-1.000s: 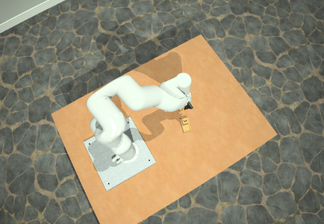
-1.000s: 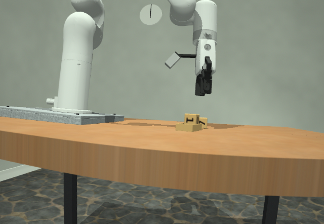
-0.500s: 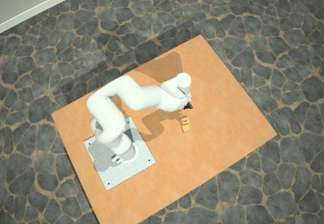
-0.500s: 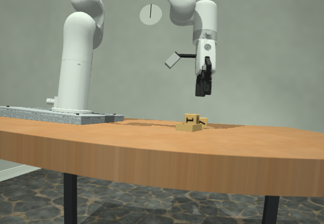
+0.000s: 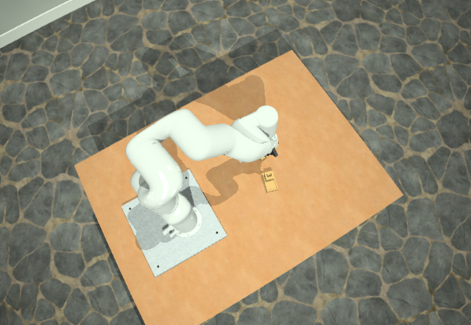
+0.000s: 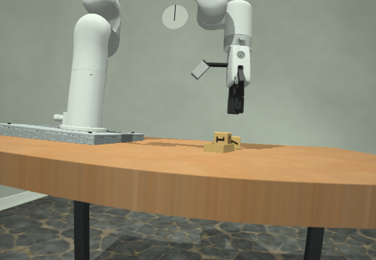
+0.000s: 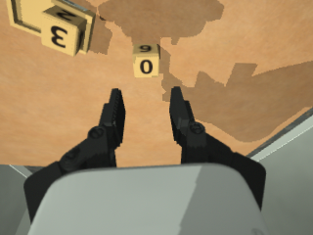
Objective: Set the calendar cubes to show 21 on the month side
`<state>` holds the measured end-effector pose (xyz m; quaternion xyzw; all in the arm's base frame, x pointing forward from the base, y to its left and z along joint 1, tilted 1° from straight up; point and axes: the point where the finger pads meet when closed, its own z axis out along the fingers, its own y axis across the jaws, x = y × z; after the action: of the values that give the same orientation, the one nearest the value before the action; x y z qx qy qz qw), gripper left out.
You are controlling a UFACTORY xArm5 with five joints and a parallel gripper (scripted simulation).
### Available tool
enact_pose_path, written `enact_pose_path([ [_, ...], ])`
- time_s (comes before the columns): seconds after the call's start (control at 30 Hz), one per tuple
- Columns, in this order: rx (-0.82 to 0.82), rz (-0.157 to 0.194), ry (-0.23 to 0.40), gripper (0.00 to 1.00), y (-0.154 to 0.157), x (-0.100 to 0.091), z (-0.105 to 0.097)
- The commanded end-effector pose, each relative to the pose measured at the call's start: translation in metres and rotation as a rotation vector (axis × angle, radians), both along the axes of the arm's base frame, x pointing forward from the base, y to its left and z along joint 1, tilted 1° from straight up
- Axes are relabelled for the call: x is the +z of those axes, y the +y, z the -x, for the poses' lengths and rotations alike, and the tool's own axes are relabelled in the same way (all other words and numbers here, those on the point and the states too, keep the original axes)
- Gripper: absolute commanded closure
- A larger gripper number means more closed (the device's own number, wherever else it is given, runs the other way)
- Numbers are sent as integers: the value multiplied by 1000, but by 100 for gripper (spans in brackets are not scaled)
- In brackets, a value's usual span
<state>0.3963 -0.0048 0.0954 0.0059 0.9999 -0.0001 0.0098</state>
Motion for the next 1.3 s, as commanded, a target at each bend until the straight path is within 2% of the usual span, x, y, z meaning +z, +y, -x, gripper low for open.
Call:
enact_pose_path([
  [0.0,0,0,-4,51,0,1,-1],
  [0.8,0,0,-3,51,0,1,-1],
  [1.27,0,0,-3,51,0,-7,-1],
])
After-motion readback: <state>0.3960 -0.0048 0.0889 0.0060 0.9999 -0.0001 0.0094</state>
